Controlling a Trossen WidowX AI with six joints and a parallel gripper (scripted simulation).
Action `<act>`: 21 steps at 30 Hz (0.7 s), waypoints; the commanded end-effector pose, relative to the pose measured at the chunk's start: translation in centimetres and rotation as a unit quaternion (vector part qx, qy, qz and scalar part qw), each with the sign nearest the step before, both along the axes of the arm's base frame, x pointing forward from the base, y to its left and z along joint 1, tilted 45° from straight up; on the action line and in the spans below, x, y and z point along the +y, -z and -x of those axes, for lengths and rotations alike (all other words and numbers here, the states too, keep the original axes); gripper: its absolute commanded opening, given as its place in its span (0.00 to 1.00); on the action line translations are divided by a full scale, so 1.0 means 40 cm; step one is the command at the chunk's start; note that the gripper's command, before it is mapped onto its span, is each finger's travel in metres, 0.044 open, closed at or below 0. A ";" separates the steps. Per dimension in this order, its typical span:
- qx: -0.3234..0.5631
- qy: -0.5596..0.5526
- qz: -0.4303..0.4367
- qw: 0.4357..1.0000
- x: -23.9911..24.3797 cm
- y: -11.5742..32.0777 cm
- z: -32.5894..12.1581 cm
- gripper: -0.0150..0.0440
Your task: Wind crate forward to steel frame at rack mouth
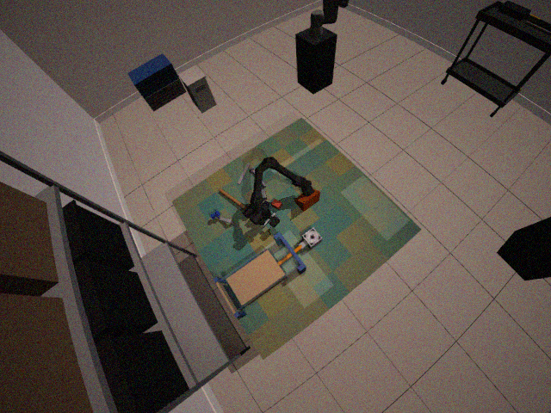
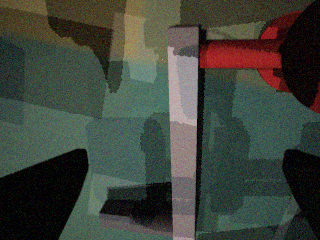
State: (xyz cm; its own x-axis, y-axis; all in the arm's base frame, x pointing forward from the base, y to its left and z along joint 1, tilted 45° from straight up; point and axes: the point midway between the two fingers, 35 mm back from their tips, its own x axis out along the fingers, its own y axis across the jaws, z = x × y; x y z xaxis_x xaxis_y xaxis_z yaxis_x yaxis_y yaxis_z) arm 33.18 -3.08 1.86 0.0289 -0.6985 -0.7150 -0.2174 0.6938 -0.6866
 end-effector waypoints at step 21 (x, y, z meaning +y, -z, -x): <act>0.000 0.001 0.001 1.000 -0.048 0.042 0.004 0.87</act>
State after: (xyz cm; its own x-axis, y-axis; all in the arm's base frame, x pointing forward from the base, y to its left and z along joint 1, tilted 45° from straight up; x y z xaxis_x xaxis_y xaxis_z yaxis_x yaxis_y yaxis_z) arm 33.00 -5.05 0.13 0.0278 -0.7003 -0.7133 -0.2168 0.6923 -0.6882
